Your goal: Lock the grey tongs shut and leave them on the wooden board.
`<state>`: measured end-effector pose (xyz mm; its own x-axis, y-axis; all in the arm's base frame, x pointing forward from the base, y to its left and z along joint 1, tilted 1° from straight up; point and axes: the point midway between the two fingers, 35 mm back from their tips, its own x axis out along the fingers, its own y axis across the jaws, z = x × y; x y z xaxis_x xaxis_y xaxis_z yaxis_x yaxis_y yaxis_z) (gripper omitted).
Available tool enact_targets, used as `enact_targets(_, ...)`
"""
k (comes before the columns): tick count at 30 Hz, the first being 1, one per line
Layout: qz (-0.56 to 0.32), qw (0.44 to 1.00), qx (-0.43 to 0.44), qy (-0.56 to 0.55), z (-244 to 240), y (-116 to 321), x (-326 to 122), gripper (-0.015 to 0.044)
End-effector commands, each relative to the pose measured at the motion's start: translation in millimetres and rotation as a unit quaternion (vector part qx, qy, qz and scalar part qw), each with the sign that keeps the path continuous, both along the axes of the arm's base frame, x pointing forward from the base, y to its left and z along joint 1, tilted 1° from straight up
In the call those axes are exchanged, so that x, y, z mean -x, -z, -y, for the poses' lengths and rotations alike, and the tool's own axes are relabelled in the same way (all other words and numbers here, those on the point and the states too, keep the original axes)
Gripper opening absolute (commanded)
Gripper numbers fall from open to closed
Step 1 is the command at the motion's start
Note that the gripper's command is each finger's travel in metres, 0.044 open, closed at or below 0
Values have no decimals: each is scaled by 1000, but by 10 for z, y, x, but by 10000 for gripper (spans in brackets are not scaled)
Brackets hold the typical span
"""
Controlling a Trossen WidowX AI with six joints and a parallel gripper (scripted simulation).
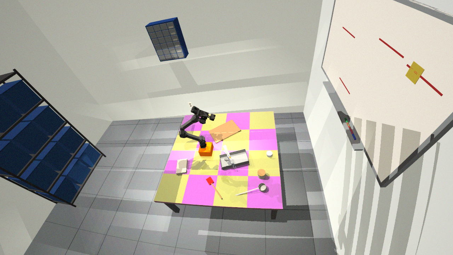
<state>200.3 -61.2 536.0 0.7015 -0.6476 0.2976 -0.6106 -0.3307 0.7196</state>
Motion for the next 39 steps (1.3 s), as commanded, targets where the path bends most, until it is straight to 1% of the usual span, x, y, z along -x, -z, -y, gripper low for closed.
enact_targets(1,0,1000,0,0,0,0,0,426)
enact_targets(3,-7,1000,6,0,-9,8,-28,374)
enact_targets(6,-50,998,42,2,-56,68,-205,295)
enact_targets(8,-104,991,82,5,-101,165,-430,242)
enact_targets(10,-175,976,131,3,-142,319,-714,190)
enact_targets(15,-347,908,233,-16,-136,843,-1345,59)
enact_targets(18,-422,866,266,-37,-78,1159,-1586,-20)
enact_targets(23,-527,792,301,-65,89,1671,-1850,-150)
enact_targets(30,-655,670,319,-143,329,2509,-2081,-150)
enact_targets(35,-742,541,306,-252,504,3298,-2061,-150)
enact_targets(39,-779,442,269,-355,596,3878,-1895,-150)
